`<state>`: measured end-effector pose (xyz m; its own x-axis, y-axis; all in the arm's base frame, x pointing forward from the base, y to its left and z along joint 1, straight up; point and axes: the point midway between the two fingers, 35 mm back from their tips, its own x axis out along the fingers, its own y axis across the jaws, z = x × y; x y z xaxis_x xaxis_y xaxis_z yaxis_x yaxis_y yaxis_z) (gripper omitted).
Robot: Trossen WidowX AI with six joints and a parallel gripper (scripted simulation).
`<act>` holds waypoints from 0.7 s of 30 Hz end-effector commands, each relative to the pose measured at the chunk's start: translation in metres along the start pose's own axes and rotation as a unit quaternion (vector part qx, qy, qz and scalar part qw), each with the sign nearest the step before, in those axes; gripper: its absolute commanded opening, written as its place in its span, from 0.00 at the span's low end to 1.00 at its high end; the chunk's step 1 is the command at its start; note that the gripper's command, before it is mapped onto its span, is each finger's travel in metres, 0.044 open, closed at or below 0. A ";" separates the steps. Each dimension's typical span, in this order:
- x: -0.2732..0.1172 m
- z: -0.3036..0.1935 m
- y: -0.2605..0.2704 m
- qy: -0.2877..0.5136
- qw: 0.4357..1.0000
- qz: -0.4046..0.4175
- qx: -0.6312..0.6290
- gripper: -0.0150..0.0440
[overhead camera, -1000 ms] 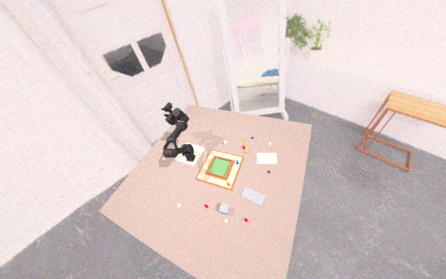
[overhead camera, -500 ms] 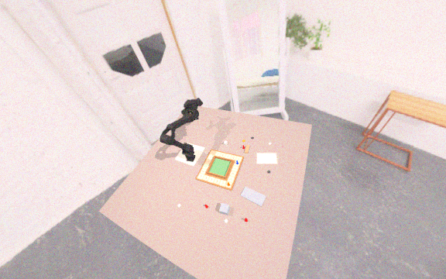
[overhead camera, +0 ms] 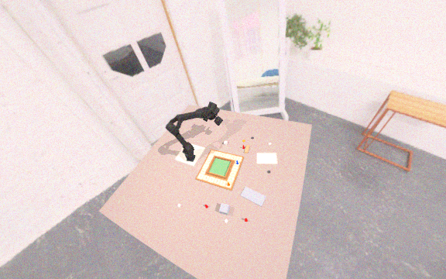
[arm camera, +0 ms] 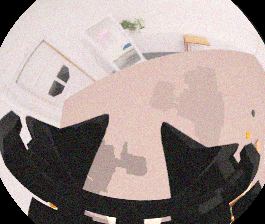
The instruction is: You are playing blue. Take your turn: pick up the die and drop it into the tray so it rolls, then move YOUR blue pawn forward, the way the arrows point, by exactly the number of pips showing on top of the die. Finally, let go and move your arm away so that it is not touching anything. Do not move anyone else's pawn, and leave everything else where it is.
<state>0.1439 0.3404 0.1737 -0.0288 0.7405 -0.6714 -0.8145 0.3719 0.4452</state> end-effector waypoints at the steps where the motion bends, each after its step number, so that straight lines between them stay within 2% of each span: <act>1: -0.005 -0.017 -0.078 0.058 0.961 -0.144 0.228 0.72; 7: -0.031 -0.050 -0.148 0.094 0.844 -0.297 0.436 0.72; 11: -0.054 -0.069 -0.182 0.105 0.755 -0.377 0.527 0.72; 21: -0.057 -0.070 -0.187 0.105 0.747 -0.383 0.533 0.72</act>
<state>0.2537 0.1934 0.0876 0.0316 0.0385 -0.9988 0.2555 0.9658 0.0454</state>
